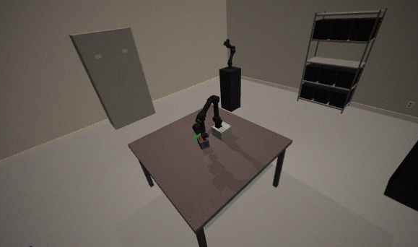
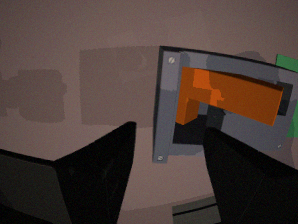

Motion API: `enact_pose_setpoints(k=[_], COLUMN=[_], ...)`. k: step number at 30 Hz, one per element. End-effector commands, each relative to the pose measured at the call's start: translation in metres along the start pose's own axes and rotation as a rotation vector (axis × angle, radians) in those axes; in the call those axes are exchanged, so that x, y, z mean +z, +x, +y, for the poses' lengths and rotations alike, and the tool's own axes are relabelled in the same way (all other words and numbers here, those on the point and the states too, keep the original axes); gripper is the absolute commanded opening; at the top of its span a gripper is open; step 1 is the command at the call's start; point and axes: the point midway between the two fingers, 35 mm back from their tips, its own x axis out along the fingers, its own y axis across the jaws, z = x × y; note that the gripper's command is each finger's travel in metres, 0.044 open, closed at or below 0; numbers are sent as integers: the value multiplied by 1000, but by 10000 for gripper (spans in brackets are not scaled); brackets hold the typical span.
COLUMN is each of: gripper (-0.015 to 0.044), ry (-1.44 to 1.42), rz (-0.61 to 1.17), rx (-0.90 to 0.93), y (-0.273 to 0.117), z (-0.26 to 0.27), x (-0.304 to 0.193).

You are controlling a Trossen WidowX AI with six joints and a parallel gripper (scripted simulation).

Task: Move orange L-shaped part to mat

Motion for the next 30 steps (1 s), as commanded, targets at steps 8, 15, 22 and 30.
enact_pose_setpoints(k=[8, 15, 22, 30], gripper=[180, 180, 180, 180], ry=[-3, 0, 0, 0], rz=[2, 11, 11, 11], rx=[-6, -7, -7, -7], y=[-15, -12, -12, -12], z=[-4, -4, -4, -4], x=[-2, -4, -4, -4])
